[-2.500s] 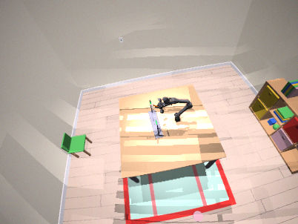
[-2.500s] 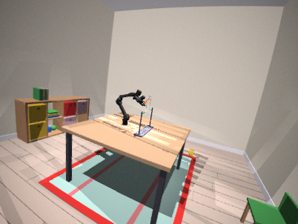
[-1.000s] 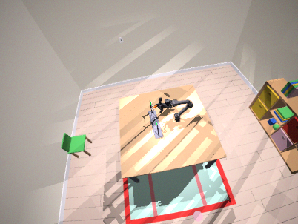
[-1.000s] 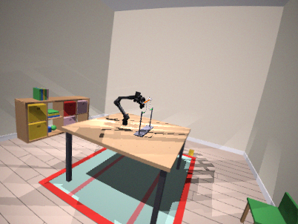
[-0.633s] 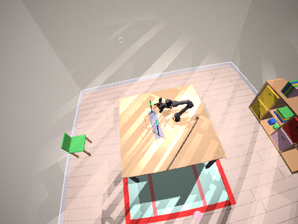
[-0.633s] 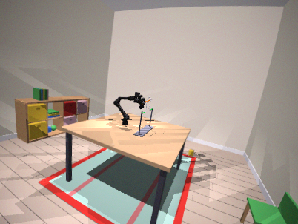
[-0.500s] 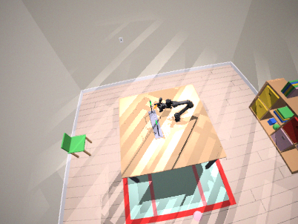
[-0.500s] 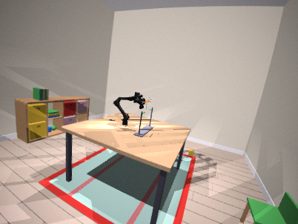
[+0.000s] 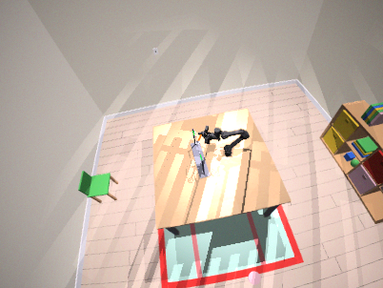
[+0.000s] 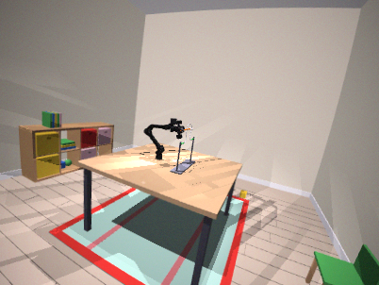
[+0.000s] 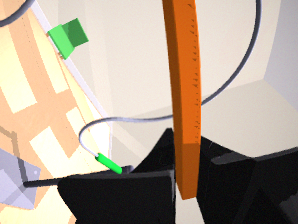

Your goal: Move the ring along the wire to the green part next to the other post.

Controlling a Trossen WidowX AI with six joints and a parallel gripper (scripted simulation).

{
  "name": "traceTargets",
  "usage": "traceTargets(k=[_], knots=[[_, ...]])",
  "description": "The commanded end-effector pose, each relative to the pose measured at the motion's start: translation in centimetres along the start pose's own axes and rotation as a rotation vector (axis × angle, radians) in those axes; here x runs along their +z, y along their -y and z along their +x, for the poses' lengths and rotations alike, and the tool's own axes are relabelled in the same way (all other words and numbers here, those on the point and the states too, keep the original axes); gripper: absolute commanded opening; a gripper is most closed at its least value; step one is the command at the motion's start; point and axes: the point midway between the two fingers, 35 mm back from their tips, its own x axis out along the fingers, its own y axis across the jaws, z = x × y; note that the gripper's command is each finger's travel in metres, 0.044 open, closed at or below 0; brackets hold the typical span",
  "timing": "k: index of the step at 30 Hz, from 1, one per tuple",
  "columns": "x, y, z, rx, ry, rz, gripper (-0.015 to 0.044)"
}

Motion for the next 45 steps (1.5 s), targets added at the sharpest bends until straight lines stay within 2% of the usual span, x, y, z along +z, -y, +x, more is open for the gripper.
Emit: traceTargets(k=[1,45], knots=[[0.0,0.0,0.0,-0.028,0.008,-0.059,-0.015],[0.4,1.7,0.0,-0.298,0.066,-0.533,-0.015]])
